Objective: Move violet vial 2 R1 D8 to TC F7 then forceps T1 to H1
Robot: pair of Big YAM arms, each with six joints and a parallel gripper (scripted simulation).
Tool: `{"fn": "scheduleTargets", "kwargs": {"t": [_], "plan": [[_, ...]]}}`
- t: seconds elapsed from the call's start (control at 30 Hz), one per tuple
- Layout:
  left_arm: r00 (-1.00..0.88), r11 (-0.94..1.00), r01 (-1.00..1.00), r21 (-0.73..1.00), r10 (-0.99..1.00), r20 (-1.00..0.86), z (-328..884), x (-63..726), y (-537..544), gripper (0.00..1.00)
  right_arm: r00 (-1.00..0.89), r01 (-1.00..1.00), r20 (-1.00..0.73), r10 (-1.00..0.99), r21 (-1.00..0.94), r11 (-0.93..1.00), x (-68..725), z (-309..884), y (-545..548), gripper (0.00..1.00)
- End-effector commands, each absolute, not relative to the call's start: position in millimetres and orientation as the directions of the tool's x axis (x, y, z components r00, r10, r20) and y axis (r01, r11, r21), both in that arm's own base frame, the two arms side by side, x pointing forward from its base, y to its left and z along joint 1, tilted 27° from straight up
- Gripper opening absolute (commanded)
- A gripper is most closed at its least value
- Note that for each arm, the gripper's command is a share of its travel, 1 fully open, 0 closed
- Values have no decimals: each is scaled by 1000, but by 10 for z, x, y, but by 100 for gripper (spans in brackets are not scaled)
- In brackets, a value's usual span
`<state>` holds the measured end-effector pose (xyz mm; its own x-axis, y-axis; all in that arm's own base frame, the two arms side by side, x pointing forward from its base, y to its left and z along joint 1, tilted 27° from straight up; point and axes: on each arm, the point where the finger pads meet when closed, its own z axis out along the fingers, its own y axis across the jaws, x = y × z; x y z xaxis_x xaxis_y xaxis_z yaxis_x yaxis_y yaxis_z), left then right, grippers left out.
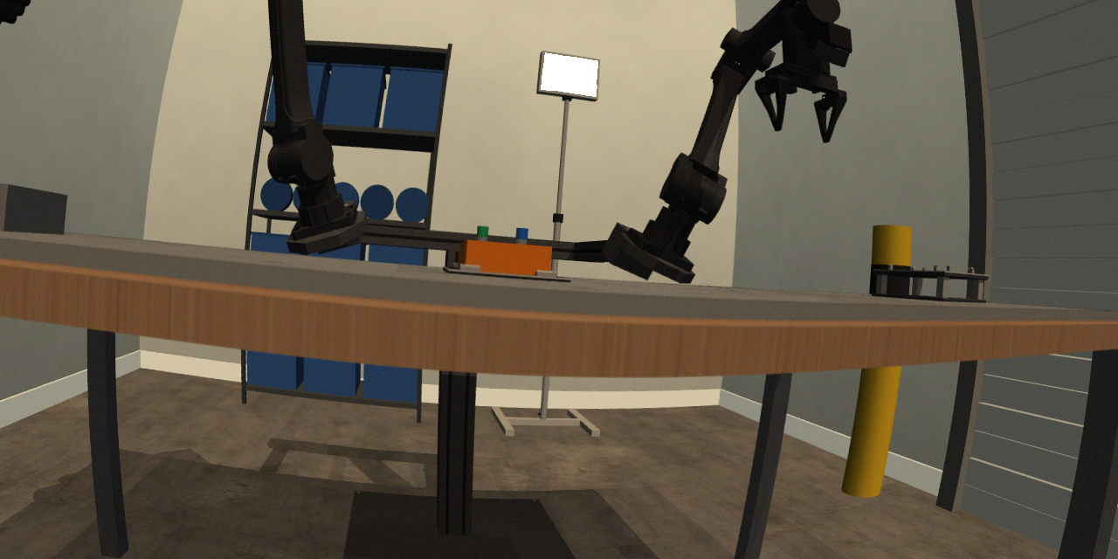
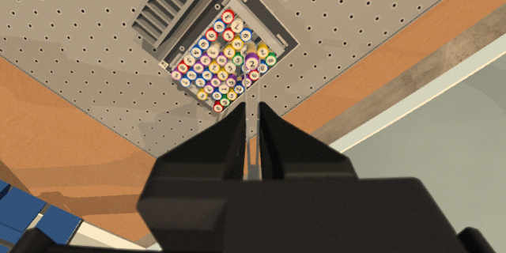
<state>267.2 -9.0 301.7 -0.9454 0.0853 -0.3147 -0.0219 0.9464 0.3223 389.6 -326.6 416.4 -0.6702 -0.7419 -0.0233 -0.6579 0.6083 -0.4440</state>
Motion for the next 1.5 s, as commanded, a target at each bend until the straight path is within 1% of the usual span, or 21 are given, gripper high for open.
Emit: {"fn": "scheduleTargets", "kwargs": {"t": [0.0, 0.9, 0.97, 1.23, 1.47], "plan": [[-935, 949, -36, 312, 78, -346, 3146, 2723, -107, 100, -670, -656, -25, -742, -446, 608, 3980, 4151, -3296, 9], [-935, 949, -36, 312, 78, -346, 3146, 2723, -107, 100, -671, -659, -23, -741, -440, 610, 3978, 4091, -3302, 9], [-935, 949, -36, 312, 78, -346, 3146, 2723, -107, 100, -704, -604, -50, -709, -484, 633, 3904, 4290, -3169, 9], [-935, 949, -36, 312, 78, -346, 3146, 2723, -107, 100, -706, -611, -48, -707, -463, 642, 3945, 4125, -3089, 9], [-935, 949, -36, 312, 78, -346, 3146, 2723, -107, 100, -705, -602, -51, -707, -483, 635, 3884, 4205, -2972, 9]]}}
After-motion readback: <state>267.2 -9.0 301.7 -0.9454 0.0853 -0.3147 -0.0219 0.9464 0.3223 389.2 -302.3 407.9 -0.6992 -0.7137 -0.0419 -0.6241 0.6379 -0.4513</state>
